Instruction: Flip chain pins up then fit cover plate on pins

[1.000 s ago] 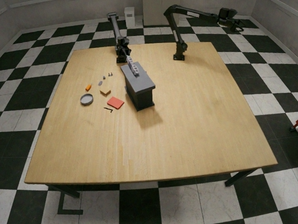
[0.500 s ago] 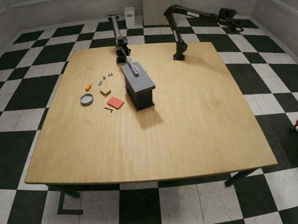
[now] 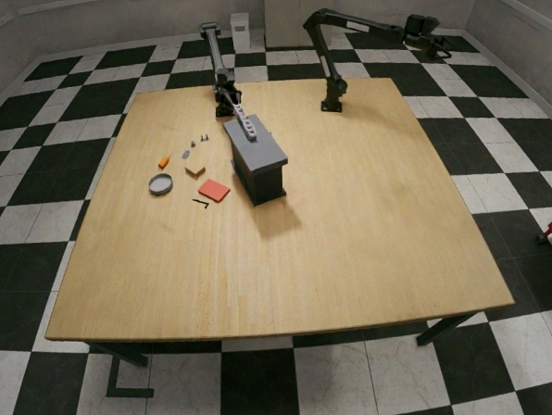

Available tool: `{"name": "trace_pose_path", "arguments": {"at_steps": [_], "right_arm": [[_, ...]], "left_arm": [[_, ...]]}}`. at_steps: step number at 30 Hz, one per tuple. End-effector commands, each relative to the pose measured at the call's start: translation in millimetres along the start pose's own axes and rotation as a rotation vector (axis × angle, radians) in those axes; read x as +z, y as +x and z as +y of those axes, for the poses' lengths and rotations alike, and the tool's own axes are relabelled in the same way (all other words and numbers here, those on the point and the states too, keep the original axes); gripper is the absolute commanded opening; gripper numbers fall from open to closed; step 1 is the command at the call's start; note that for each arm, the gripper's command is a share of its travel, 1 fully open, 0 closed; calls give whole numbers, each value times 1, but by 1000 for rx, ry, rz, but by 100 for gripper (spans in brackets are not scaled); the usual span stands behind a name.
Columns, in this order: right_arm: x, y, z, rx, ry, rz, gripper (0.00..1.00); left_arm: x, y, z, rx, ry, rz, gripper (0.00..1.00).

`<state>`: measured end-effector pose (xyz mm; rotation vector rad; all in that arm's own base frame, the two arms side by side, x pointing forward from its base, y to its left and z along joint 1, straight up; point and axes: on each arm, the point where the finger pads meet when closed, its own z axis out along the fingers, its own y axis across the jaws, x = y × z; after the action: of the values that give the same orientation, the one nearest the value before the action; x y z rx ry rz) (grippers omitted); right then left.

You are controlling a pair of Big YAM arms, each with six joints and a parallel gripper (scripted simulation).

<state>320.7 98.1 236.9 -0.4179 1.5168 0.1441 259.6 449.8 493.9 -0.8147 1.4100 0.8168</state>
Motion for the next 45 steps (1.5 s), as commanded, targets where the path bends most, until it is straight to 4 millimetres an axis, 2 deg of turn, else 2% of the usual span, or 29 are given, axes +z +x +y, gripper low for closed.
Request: {"name": "trace_pose_path", "arguments": {"at_steps": [1,2,13,17,18,19,24,32,34,35,36,39,45], "right_arm": [[5,-32,-6,24,8,-74,19],[7,-40,-10,27,16,-88,19],[2,-13,-7,113,11,-44,19],[2,-16,-8,127,12,-51,19],[4,-23,-7,133,5,-64,19],[2,-14,-8,141,11,-48,19],[1,-13,-8,177,10,-48,19],[4,-35,-14,228,12,-90,19],[4,-35,-14,228,12,-90,19],[5,-28,-10,240,5,-70,19],[7,-36,-15,241,12,-84,19],[8,-41,-17,256,14,-93,19],[8,-39,-17,301,10,-80,19]], "left_arm": [[-5,-40,-3,-2,3,-78,100],[-5,-40,-3,-2,3,-78,100],[-5,-40,-3,-2,3,-78,100],[-5,-40,-3,-2,3,-78,100],[-5,-40,-3,-2,3,-78,100],[-5,-40,-3,-2,3,-78,100],[-5,-40,-3,-2,3,-78,100],[-5,-40,-3,-2,3,-78,100],[-5,-40,-3,-2,3,-78,100],[-5,-40,-3,-2,3,-78,100],[-5,-40,-3,-2,3,-78,100],[-5,-40,-3,-2,3,-78,100],[-5,-40,-3,-2,3,-78,100]]}}
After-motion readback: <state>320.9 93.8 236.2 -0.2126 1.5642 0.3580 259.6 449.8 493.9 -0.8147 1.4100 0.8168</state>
